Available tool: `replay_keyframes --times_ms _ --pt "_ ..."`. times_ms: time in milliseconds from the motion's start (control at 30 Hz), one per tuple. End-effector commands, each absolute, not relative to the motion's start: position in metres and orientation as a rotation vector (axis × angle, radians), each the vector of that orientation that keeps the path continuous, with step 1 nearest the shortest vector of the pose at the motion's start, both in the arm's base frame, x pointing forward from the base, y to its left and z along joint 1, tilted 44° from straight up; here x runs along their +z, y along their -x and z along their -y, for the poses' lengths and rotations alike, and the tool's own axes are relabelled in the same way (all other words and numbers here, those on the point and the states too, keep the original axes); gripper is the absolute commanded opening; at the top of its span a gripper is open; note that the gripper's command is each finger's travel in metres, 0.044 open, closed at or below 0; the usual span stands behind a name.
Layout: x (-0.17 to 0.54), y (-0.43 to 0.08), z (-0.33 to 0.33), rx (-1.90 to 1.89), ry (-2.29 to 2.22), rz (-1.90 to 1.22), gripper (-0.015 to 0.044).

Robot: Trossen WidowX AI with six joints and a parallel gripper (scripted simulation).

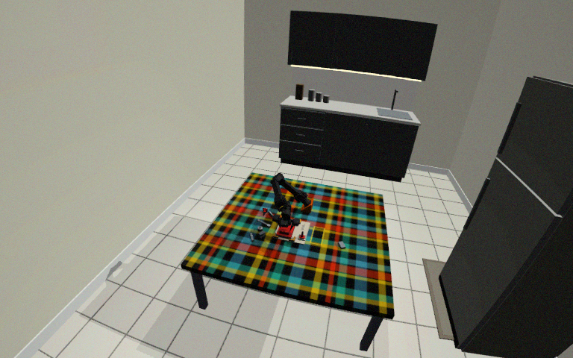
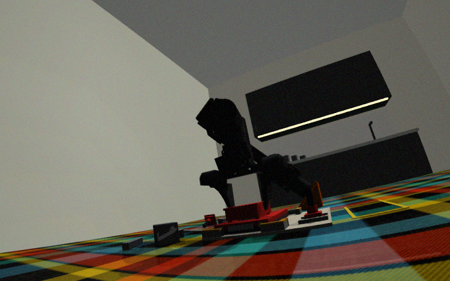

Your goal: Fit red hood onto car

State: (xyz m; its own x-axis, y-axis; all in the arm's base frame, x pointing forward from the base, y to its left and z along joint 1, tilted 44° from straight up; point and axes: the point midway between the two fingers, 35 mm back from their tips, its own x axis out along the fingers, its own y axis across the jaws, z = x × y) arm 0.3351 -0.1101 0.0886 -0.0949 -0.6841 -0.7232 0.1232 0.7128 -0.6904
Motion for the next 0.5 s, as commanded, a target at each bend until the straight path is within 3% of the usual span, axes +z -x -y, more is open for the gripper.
replay_keyframes --times_ms 0,167,467 --pt "0.089 -0.335 0.11 -0.72 0.478 -1.527 0.0315" --pt "0.089 -0.335 0.11 -0.72 0.478 -1.527 0.044" --pt "0.113 -0.341 0.086 -0.718 0.477 -1.527 0.044"
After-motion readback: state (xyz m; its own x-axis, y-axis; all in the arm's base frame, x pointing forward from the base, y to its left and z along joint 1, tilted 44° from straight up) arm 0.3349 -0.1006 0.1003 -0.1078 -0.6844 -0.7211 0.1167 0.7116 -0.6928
